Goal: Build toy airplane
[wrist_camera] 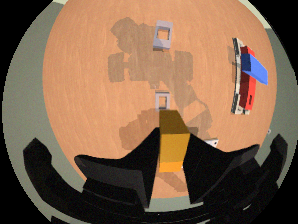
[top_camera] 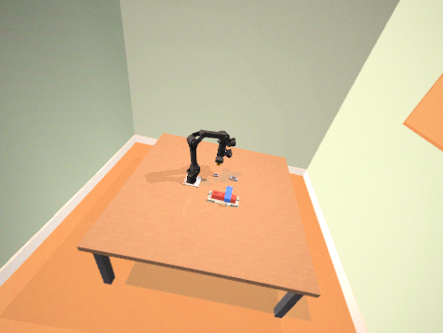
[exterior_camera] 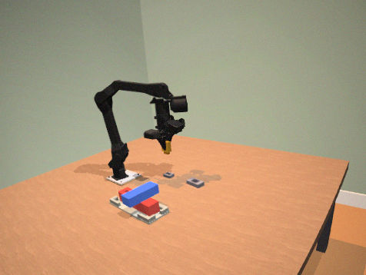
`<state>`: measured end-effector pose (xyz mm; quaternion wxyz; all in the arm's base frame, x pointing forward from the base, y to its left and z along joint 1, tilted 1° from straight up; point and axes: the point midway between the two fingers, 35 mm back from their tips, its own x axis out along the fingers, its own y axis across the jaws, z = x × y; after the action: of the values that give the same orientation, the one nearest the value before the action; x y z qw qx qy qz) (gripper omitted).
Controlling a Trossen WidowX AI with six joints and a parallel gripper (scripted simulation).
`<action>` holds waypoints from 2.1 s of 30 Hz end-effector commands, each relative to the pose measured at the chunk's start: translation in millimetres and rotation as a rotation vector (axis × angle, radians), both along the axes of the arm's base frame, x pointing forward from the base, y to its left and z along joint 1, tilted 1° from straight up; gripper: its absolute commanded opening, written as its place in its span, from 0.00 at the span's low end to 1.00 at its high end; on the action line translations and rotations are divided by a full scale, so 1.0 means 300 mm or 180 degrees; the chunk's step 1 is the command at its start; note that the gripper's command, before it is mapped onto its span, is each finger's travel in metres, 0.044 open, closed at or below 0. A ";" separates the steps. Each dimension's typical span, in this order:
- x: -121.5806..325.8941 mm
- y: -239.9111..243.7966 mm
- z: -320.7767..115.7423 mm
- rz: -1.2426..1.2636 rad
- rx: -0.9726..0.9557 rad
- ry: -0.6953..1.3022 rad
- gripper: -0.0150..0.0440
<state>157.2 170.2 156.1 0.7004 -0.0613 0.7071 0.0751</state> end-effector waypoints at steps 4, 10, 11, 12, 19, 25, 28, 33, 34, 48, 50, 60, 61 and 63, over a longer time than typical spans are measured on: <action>-0.010 -0.012 0.079 0.0014 0.0036 -0.0034 0.25; 0.009 -0.030 0.081 0.0009 0.0034 -0.0037 0.25; 0.017 -0.037 0.079 0.0007 0.0033 -0.0038 0.25; 0.025 -0.044 0.076 0.0005 0.0032 -0.0039 0.25; 0.077 -0.096 0.059 -0.0027 0.0024 -0.0044 0.25; 0.117 -0.145 0.044 -0.0073 0.0014 -0.0047 0.25; 0.135 -0.171 0.037 -0.0082 0.0010 -0.0048 0.25; 0.164 -0.215 0.026 -0.0088 0.0006 -0.0051 0.25; 0.169 -0.224 0.023 -0.0089 0.0005 -0.0052 0.25; 0.230 -0.360 -0.007 -0.0116 -0.0007 -0.0057 0.25; 0.236 -0.380 -0.012 -0.0129 -0.0008 -0.0058 0.25; 0.258 -0.482 -0.033 -0.0166 -0.0015 -0.0059 0.25; 0.260 -0.492 -0.035 -0.0165 -0.0016 -0.0059 0.25; 0.263 -0.513 -0.039 -0.0165 -0.0018 -0.0059 0.25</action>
<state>235.4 24.6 148.2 0.7113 -0.0434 0.6994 0.0549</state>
